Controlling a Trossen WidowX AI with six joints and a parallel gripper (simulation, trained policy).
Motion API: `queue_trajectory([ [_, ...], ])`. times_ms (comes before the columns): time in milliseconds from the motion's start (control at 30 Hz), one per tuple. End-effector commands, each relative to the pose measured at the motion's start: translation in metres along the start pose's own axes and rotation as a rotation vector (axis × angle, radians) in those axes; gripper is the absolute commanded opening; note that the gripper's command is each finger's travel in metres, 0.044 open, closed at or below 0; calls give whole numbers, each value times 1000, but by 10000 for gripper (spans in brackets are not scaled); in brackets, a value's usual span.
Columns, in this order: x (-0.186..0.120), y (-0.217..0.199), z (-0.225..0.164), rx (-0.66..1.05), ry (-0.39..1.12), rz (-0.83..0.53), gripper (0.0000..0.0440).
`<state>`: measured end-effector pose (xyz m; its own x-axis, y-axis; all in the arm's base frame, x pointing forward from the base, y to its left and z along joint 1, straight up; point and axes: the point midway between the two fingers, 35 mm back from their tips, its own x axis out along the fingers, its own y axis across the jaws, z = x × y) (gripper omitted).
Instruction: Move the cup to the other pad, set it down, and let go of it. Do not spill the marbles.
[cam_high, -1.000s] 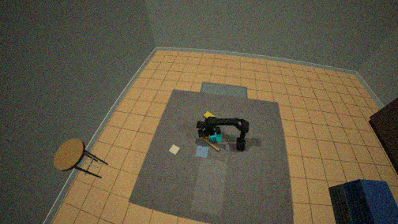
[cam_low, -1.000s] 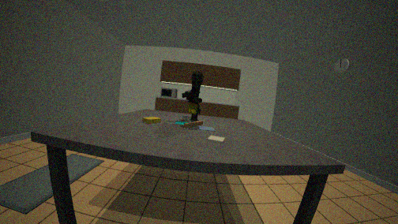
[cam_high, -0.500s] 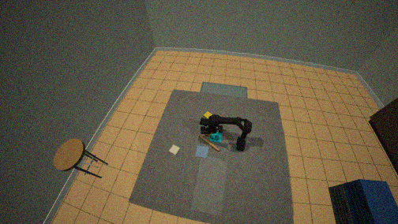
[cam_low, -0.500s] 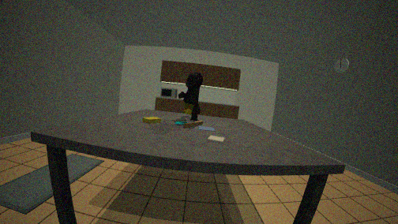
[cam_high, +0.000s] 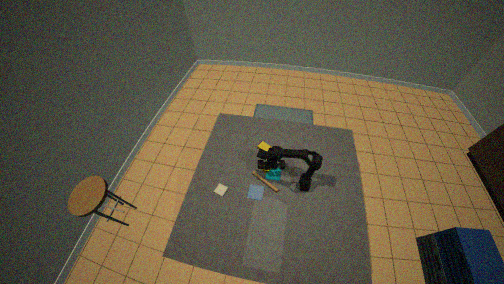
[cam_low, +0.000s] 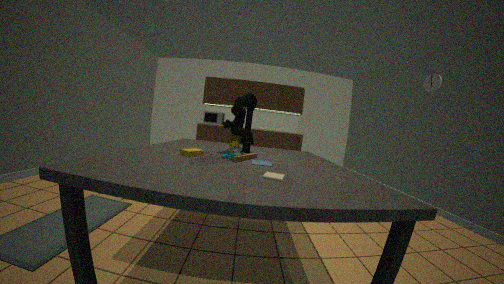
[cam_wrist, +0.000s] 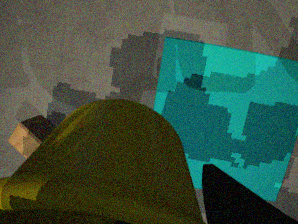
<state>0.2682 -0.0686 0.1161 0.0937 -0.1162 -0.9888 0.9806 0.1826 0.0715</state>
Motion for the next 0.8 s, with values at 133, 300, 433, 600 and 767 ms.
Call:
queue_trajectory([
  [133,12,-12,-2,21,0,12,6],
  [300,22,-21,-4,36,-1,10,13],
  [433,29,-30,-7,47,-2,4,23],
  [600,37,-41,-9,62,-4,-9,39],
  [767,44,-47,-7,75,-17,-1,67],
])
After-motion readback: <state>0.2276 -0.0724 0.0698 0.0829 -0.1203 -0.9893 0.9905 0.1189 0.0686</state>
